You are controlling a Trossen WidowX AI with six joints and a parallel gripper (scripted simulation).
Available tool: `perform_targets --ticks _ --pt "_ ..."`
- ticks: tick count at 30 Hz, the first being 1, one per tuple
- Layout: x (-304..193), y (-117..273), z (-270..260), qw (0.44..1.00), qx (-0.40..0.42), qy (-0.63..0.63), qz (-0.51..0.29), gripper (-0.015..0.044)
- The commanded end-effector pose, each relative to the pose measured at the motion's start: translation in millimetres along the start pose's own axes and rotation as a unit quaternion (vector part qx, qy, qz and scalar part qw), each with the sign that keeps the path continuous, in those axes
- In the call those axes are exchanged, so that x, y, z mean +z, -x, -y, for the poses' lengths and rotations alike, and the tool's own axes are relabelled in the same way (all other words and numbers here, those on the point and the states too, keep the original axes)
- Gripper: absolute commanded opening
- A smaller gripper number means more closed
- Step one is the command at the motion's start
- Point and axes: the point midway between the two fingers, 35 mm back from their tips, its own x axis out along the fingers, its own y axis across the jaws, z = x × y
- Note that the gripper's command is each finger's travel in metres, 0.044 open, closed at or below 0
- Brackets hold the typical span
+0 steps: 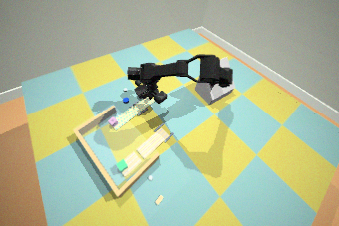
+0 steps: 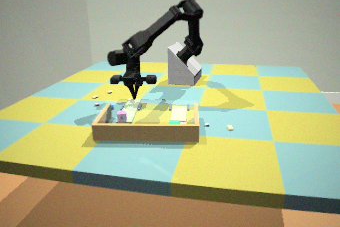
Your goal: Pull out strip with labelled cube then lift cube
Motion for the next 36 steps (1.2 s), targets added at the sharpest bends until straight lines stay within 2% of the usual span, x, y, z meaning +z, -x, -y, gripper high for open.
perform_targets --ticks 1,36 --pt "-13 -5 -2 1.0 0.002 -0.005 -0.013 0.0" --pt "-65 -4 -2 1.0 0.002 -0.006 -0.014 0.0"
